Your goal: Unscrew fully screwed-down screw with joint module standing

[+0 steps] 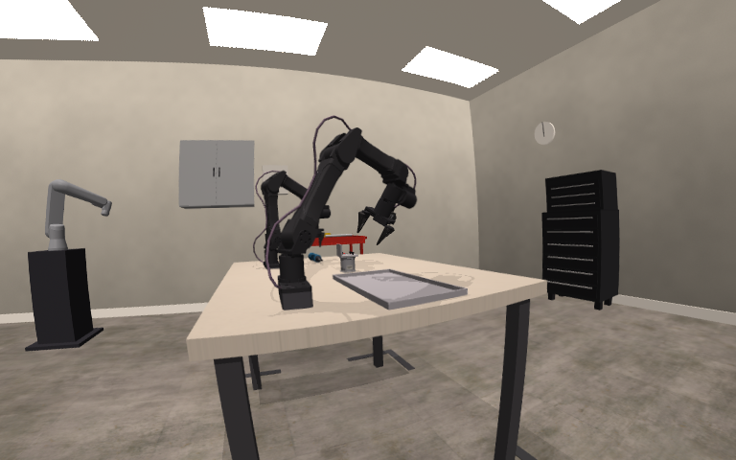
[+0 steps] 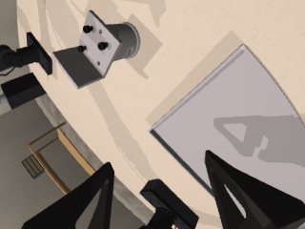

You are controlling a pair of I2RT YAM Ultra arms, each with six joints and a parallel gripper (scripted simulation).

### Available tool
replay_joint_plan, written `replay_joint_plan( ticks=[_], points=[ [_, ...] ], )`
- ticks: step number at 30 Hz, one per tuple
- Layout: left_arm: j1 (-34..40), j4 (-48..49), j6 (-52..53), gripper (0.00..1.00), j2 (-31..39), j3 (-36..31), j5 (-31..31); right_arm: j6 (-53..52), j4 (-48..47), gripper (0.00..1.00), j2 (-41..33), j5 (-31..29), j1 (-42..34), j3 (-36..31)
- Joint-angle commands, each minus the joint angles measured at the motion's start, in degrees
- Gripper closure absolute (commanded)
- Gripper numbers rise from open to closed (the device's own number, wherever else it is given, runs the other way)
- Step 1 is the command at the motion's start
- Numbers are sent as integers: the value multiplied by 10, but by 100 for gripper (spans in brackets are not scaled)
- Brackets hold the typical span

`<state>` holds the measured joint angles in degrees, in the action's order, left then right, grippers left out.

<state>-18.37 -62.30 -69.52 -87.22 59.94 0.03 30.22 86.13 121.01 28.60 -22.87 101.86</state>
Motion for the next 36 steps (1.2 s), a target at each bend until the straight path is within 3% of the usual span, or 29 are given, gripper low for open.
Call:
replay_joint_plan(
  ticks=[1,36],
  points=[
    [0,-5,-1,35,3,4,0,-48,-7,14,-21,-23,8,-11],
    [0,-5,-1,35,3,4,0,-346,-10,14,-68,-180,17,-24]
  ],
)
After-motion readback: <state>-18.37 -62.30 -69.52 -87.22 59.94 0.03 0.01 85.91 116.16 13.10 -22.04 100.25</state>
